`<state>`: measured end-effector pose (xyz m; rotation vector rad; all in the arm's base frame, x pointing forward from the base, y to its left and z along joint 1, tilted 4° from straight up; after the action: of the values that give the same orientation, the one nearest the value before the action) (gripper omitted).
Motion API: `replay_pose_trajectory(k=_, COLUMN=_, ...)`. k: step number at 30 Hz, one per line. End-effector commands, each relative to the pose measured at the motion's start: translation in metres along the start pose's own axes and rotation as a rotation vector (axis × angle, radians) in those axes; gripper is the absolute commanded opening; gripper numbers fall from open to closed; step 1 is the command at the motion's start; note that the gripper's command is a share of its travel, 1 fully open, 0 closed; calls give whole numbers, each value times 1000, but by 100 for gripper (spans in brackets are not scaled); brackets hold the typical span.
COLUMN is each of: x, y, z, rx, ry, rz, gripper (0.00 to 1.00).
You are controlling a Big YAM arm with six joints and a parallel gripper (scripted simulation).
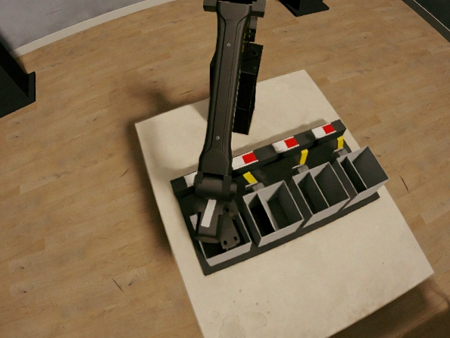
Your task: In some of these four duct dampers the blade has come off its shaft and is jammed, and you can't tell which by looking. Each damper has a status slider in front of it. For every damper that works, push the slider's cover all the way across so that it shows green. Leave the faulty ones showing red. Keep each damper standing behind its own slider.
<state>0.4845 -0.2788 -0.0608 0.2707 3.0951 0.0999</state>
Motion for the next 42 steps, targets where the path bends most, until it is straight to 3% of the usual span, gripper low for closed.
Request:
replay_pose_trajectory(k=1, x=-28, y=-12, z=-31, rx=33, ry=-81, rz=-11, gripper=36)
replay_pose_trajectory(k=38, x=-27, y=-13, z=-33, rx=35, ry=-86, rz=-11, gripper=36)
replay_pose_trajectory(k=39, x=-3, y=-11, z=-18, rx=17, ry=-48, rz=-3, gripper=36)
replay_pose_trajectory(k=42, x=38, y=-18, z=-9, rx=0, ry=-45, rz=-3, gripper=36)
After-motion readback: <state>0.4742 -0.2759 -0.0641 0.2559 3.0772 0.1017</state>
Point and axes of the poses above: the point where the finger pads meet when closed, its own z axis out along the fingers, its own y axis across the jaws, x = y × z, the point moved 3 cm from there along -z, back along the fingers, and after that the axes turned 8 degrees about z, right-handed, at the moved point
